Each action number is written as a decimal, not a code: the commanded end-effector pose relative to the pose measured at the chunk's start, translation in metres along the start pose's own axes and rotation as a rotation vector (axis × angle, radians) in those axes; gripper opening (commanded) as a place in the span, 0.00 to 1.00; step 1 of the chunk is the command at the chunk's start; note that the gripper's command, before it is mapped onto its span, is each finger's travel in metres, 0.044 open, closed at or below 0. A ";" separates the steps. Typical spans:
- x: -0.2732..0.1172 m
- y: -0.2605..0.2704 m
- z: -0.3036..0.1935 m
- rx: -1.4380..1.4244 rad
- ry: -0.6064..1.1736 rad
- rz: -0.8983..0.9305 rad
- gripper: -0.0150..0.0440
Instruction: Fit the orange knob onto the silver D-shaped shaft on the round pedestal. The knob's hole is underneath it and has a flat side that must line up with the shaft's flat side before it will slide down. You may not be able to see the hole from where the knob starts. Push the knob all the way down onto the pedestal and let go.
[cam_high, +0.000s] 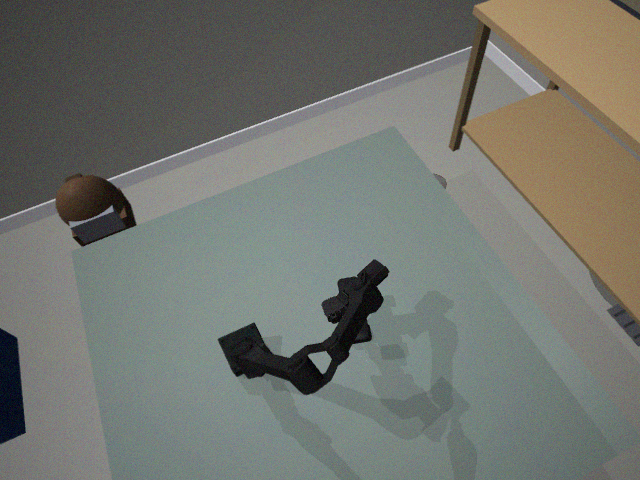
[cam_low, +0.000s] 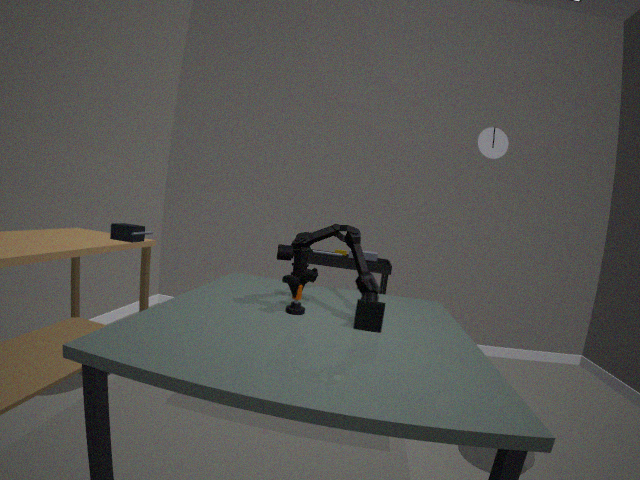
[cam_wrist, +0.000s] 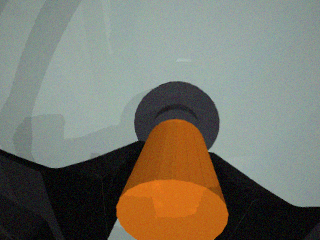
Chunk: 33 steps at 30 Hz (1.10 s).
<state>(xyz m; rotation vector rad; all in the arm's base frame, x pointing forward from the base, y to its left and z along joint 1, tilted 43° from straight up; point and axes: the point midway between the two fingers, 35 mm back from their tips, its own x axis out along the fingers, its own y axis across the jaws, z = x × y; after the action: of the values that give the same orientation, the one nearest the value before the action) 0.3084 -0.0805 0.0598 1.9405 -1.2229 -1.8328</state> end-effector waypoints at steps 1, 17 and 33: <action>0.001 0.000 0.001 -0.025 0.002 -0.001 0.25; 0.002 -0.001 -0.001 -0.025 0.002 -0.001 0.25; -0.003 0.000 -0.005 -0.235 0.002 -0.001 0.25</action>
<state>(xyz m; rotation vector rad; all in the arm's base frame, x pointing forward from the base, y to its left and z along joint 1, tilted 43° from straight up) 0.3093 -0.0811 0.0604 1.8483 -1.0471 -1.8735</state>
